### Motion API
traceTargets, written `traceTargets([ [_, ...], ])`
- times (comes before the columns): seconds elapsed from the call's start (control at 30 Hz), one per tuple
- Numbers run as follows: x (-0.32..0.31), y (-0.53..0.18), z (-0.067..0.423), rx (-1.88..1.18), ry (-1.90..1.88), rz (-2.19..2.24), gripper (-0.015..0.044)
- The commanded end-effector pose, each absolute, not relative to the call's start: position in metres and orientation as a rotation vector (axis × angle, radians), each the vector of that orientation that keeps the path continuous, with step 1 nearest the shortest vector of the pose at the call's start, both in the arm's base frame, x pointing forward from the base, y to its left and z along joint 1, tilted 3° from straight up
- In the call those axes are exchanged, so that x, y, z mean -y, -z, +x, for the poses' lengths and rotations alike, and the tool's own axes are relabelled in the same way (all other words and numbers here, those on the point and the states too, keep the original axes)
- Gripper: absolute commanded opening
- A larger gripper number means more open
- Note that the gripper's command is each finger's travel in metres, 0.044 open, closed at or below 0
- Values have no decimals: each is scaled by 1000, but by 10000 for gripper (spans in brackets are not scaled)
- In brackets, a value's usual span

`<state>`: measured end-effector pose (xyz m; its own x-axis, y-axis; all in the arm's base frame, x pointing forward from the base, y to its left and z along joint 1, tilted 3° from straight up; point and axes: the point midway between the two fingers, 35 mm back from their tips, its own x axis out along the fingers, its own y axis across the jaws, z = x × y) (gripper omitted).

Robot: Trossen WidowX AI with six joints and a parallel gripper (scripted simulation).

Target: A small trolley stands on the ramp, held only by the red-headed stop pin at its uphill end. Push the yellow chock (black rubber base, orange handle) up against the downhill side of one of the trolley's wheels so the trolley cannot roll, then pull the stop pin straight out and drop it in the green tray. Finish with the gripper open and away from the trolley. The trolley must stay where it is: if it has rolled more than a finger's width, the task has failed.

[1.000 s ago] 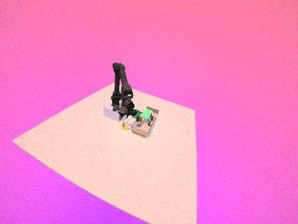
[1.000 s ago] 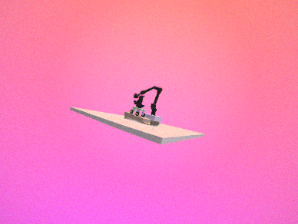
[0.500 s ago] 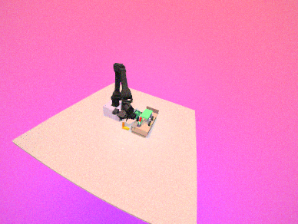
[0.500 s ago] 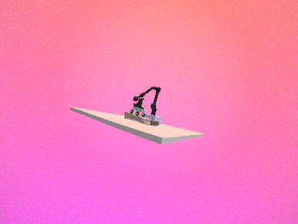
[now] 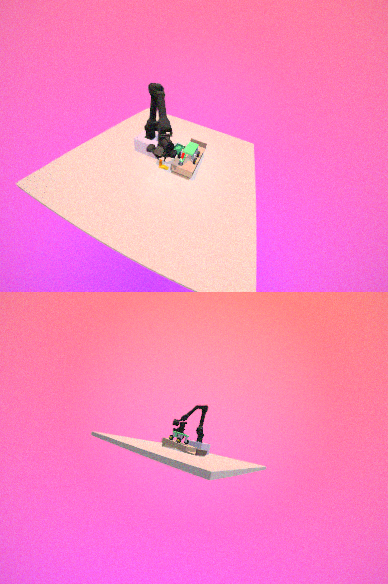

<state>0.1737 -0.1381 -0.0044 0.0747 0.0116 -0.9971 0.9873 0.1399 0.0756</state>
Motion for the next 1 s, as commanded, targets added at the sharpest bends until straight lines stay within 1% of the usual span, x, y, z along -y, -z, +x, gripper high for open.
traceTargets([
  [0.0, 135, 14, 170, -1234, 1057, 1146, 190],
  [0.6, 135, 21, 170, -1234, 1057, 1146, 190],
  [0.97, 135, 38, 171, -1235, 1057, 1146, 190],
])
